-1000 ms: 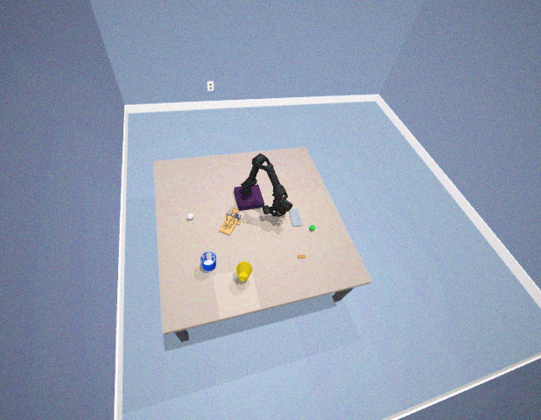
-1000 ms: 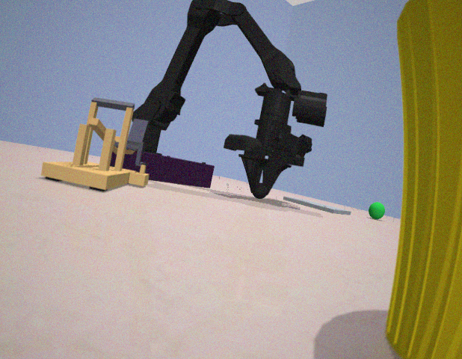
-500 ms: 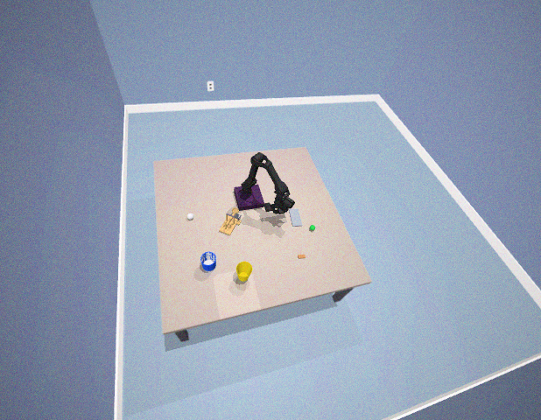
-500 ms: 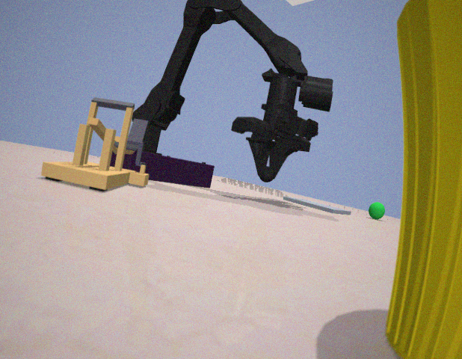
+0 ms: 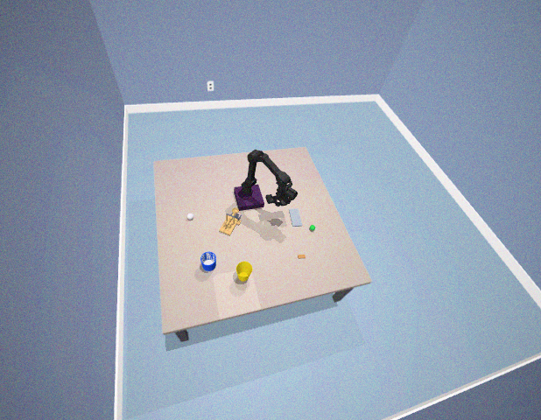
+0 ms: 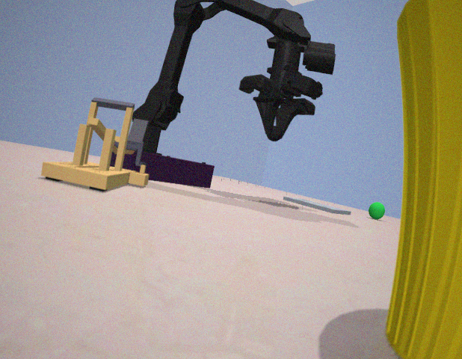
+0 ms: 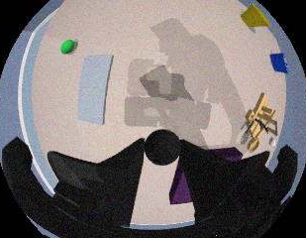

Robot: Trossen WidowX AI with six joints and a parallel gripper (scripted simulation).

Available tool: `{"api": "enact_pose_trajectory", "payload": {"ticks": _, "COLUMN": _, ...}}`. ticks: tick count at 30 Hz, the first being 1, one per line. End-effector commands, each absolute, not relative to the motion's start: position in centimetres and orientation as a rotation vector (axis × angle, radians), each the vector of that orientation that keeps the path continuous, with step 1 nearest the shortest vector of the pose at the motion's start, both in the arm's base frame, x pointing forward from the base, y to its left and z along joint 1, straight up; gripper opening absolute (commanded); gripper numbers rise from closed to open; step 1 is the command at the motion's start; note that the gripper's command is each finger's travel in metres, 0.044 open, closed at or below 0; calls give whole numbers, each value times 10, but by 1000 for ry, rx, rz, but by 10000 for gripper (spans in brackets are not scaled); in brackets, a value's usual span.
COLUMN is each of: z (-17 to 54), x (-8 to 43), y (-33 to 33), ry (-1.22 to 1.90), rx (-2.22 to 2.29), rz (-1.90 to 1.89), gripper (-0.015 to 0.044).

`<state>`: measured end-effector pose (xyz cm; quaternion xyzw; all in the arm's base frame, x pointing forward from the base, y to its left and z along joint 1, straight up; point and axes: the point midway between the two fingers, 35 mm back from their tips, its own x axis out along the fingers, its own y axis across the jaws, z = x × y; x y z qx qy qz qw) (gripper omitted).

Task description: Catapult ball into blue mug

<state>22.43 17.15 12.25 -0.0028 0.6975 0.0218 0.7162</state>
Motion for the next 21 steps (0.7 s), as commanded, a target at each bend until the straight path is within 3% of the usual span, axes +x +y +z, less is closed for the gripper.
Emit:
{"api": "enact_pose_trajectory", "payload": {"ticks": 1, "z": 130, "x": 221, "y": 170, "ry": 1551, "rx": -3, "rz": 42, "gripper": 0}}
{"api": "enact_pose_trajectory", "payload": {"ticks": 21, "z": 114, "x": 249, "y": 88, "ry": 1601, "rx": 50, "rz": -104, "gripper": 0}}
